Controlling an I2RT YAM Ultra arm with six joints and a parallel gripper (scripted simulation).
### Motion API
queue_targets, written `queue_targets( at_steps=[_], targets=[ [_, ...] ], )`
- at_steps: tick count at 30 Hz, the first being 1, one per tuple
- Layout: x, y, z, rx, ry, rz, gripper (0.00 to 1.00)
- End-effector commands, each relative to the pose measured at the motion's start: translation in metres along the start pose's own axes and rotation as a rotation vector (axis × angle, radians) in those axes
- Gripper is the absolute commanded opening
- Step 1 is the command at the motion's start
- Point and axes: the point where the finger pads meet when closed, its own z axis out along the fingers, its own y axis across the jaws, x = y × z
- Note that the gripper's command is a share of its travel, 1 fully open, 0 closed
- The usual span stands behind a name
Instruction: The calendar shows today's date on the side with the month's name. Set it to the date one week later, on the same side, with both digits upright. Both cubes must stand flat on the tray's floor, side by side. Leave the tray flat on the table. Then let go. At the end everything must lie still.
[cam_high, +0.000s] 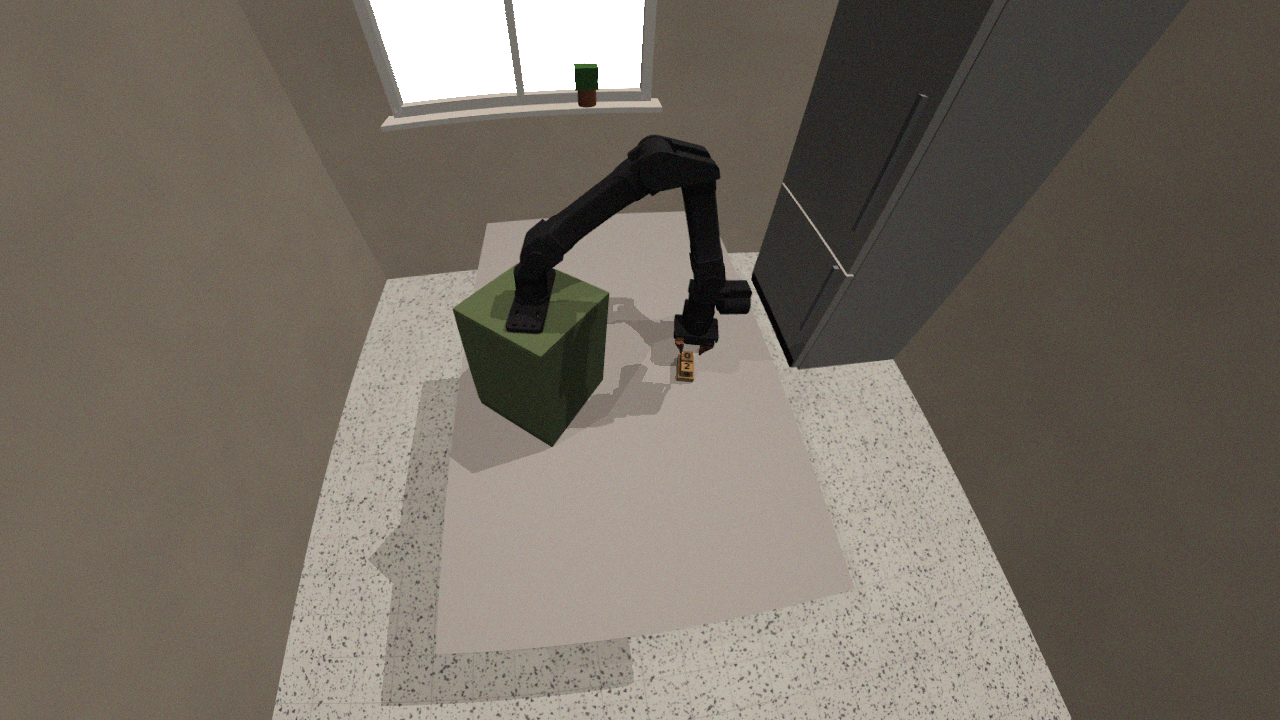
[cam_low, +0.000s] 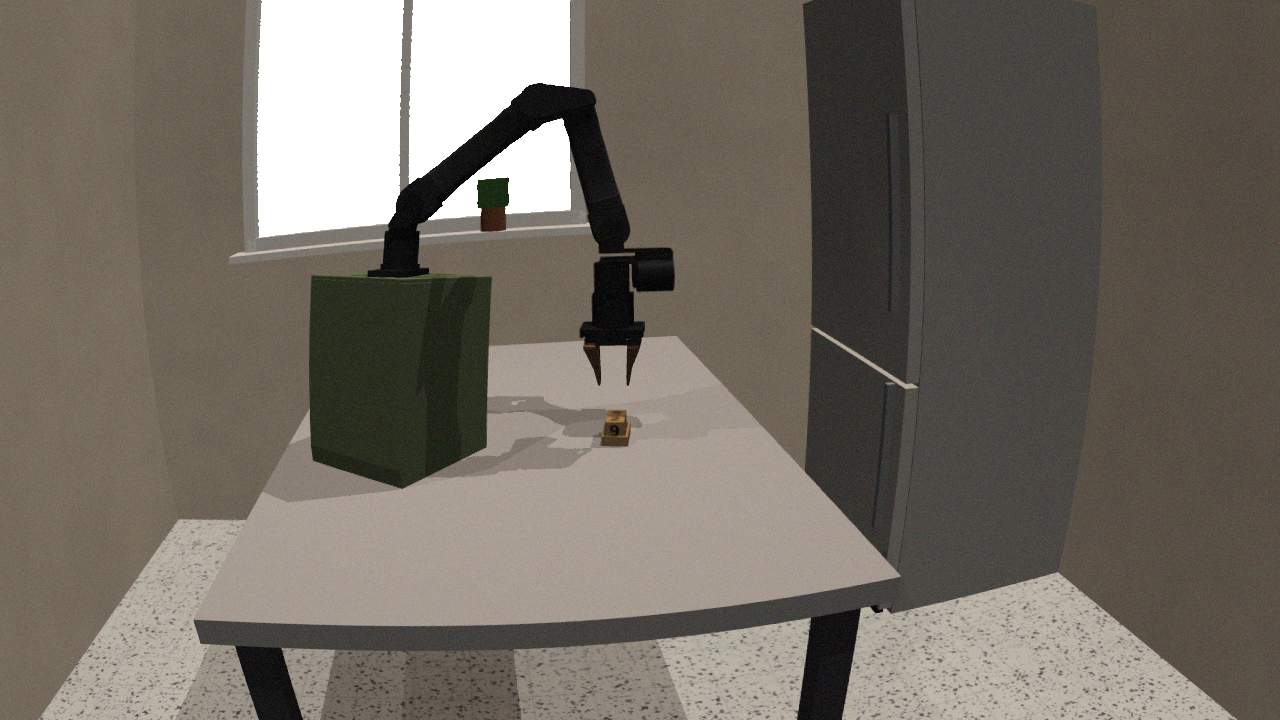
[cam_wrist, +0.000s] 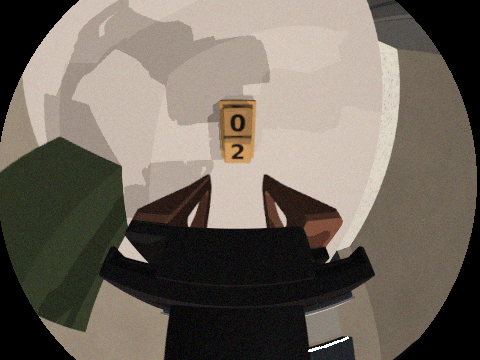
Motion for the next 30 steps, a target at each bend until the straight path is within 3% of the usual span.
queue_targets(
  at_steps=[1,30],
  targets=[
    [-0.001,-0.004,-0.002,0.012,-0.002,-0.002,0.47],
    [0.0,-0.005,0.03,0.012,-0.002,-0.002,0.47]
  ],
)
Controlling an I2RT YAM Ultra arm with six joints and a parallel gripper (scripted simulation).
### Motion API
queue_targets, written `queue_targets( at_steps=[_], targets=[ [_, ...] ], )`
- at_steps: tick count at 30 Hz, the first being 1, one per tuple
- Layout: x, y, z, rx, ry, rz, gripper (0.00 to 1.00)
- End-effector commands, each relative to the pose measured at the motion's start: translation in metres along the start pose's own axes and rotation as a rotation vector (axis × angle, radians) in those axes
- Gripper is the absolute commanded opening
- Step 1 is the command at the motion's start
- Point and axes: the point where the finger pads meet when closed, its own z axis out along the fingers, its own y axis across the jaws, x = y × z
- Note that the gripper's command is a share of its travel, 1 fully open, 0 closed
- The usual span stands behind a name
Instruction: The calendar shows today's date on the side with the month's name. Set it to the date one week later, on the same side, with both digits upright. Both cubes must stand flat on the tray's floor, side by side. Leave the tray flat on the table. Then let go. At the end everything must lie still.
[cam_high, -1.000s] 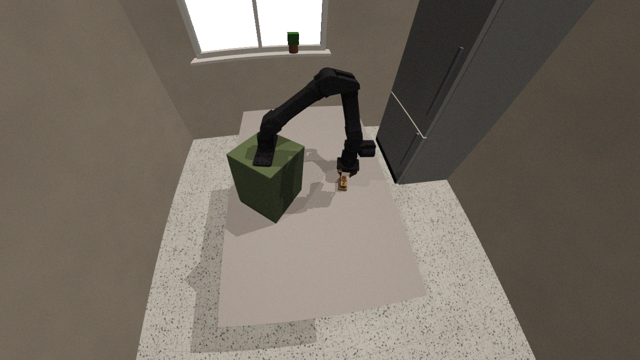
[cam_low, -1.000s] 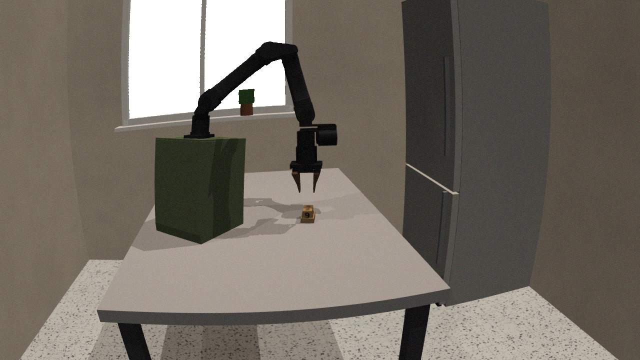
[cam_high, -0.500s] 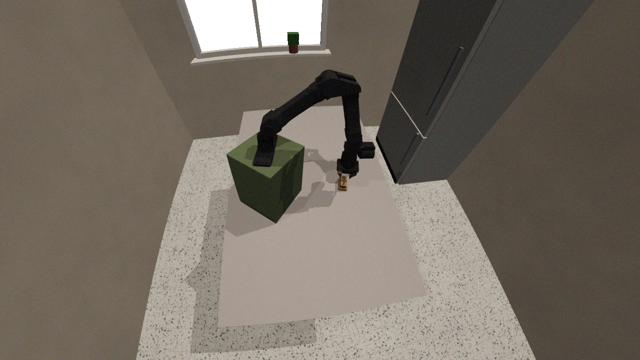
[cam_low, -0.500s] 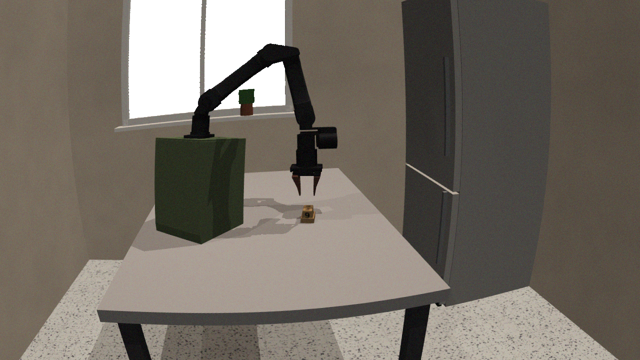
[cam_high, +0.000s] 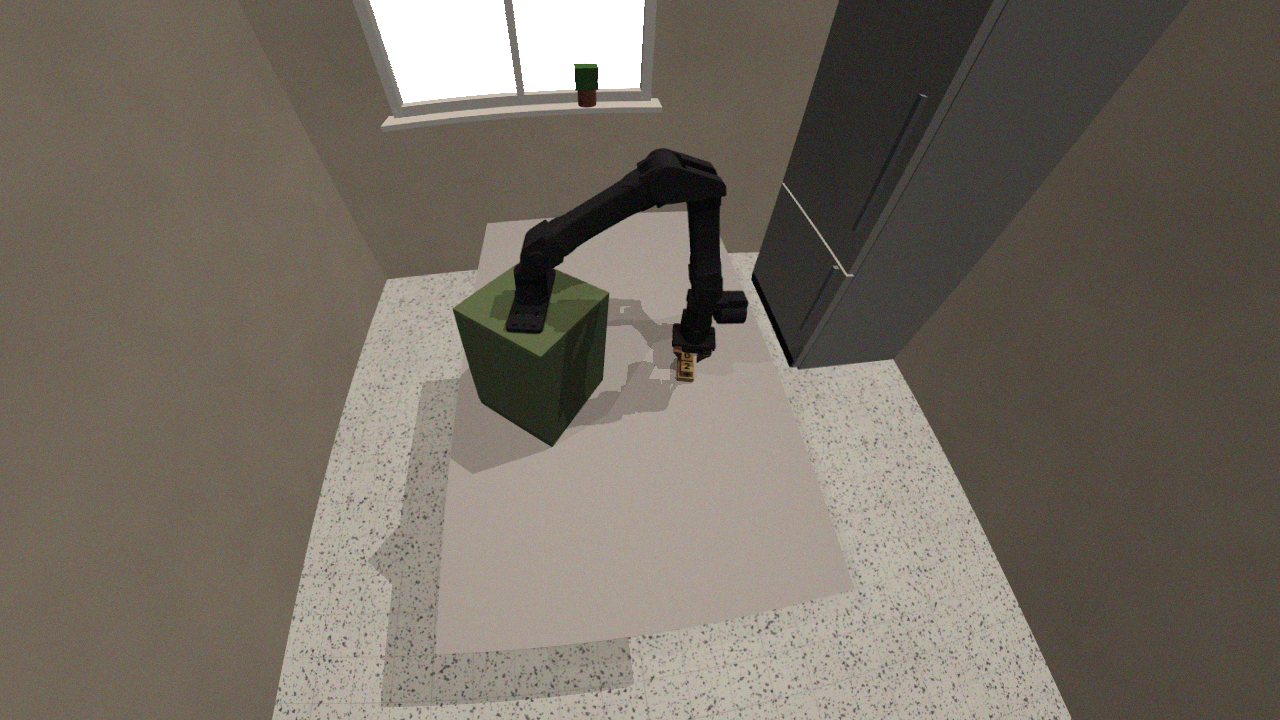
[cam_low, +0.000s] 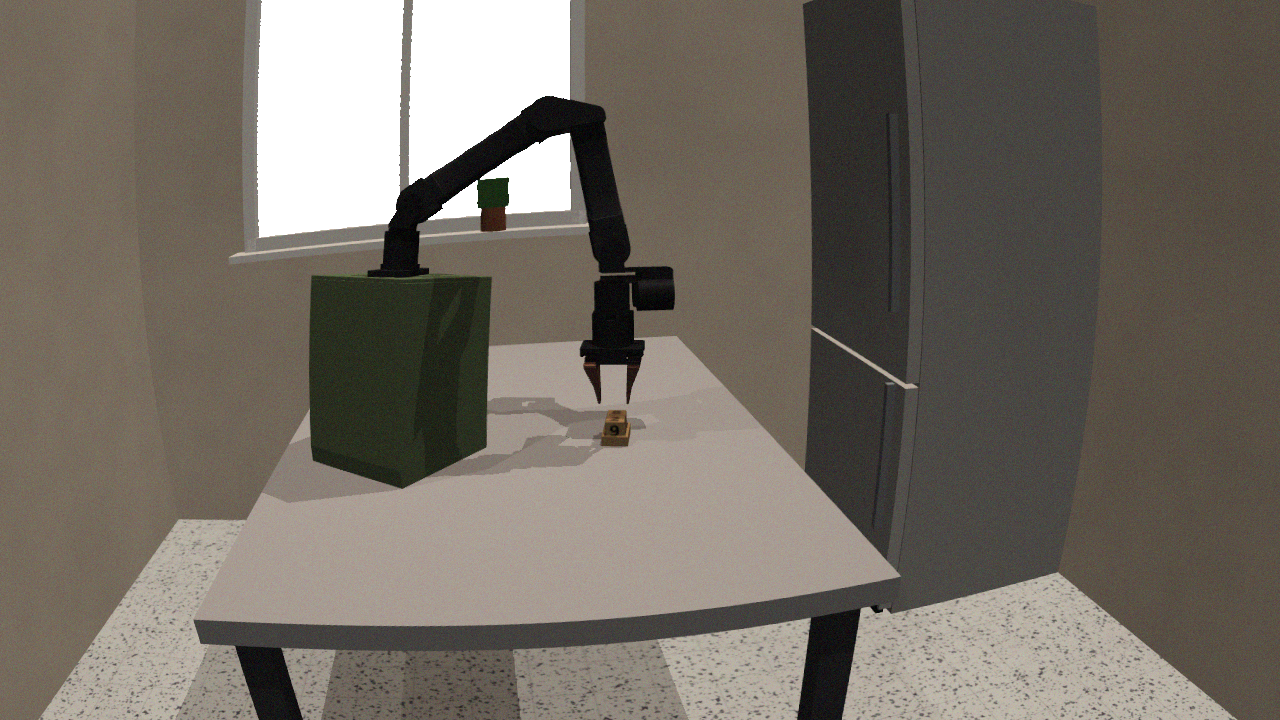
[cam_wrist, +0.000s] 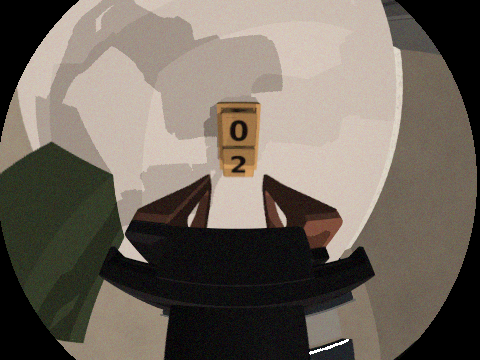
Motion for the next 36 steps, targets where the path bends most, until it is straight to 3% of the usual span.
queue_targets(
  at_steps=[1,13,36],
  targets=[
    [-0.001,-0.005,0.0,0.014,-0.002,-0.001,0.47],
    [-0.001,-0.005,0.014,0.014,-0.002,-0.001,0.47],
    [-0.001,-0.005,0.017,0.014,-0.002,-0.001,0.47]
  ],
)
